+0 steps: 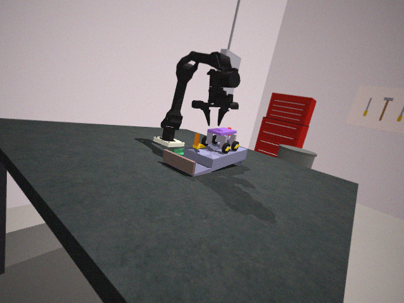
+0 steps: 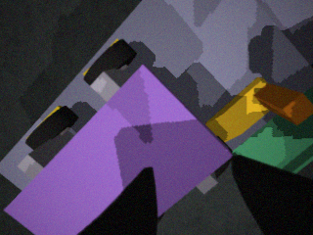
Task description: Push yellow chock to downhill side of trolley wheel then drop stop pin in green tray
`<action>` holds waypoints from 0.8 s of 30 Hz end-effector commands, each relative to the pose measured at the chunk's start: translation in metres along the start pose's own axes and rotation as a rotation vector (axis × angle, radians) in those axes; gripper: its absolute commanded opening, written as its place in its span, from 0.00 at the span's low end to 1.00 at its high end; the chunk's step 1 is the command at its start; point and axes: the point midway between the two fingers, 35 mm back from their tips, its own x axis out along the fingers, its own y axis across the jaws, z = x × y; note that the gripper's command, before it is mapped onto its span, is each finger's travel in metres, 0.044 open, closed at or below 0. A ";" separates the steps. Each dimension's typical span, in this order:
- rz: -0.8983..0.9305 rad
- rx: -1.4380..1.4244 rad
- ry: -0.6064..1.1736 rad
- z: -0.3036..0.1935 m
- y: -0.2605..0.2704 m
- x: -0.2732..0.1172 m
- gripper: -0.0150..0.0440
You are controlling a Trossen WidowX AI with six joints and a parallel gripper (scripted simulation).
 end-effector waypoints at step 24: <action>-0.003 0.923 0.169 -0.074 0.099 -0.005 0.58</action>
